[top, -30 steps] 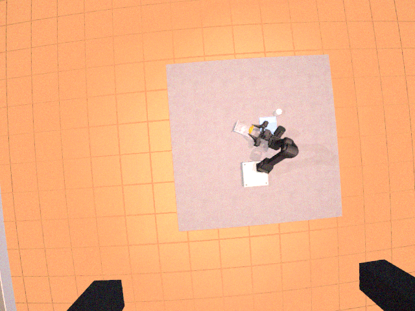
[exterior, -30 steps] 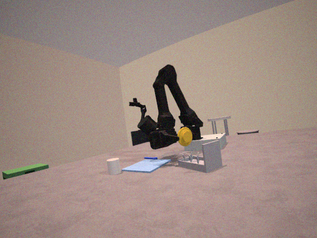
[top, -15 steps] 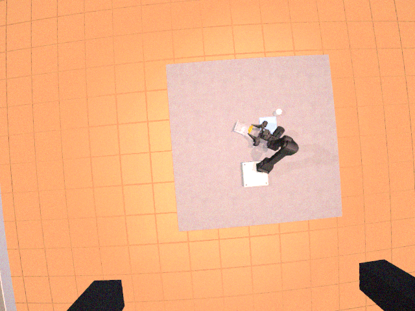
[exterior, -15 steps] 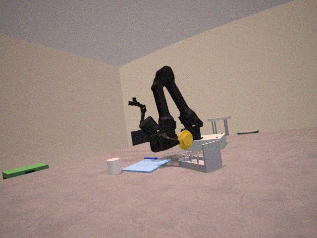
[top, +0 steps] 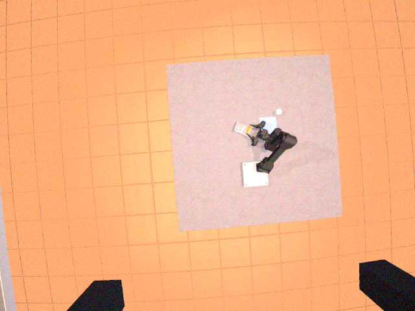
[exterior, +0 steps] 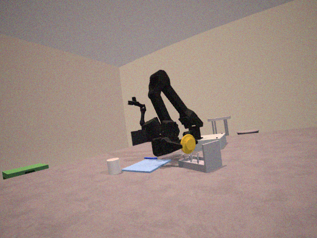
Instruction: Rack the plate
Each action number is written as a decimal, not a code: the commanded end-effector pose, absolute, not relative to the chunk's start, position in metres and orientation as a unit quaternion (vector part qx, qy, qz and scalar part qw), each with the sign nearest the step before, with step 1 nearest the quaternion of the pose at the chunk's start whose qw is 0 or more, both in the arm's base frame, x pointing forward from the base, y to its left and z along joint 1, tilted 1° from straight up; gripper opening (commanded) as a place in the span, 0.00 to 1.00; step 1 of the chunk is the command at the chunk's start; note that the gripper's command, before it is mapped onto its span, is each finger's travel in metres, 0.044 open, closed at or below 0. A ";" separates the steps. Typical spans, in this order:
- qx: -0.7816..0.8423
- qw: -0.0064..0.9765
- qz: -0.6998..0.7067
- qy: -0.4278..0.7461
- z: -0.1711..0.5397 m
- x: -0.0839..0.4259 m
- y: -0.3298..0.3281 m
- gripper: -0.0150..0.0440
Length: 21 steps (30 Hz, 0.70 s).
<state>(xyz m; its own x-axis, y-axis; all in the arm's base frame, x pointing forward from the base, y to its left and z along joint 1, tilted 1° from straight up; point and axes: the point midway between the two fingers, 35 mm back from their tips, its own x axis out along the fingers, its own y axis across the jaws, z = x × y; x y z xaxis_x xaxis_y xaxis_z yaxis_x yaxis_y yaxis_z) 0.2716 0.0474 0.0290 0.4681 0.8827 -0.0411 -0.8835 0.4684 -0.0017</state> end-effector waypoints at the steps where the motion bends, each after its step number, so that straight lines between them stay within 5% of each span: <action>1: -0.008 0.857 0.515 0.020 0.025 0.270 0.051 0.25; 21: -0.004 0.856 0.517 0.024 0.008 0.267 0.052 0.25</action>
<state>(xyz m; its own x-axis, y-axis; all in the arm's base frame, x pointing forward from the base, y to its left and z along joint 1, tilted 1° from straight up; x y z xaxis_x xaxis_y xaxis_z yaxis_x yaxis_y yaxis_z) 0.2674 0.0516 0.0076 0.4641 0.8846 -0.0454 -0.8851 0.4652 0.0148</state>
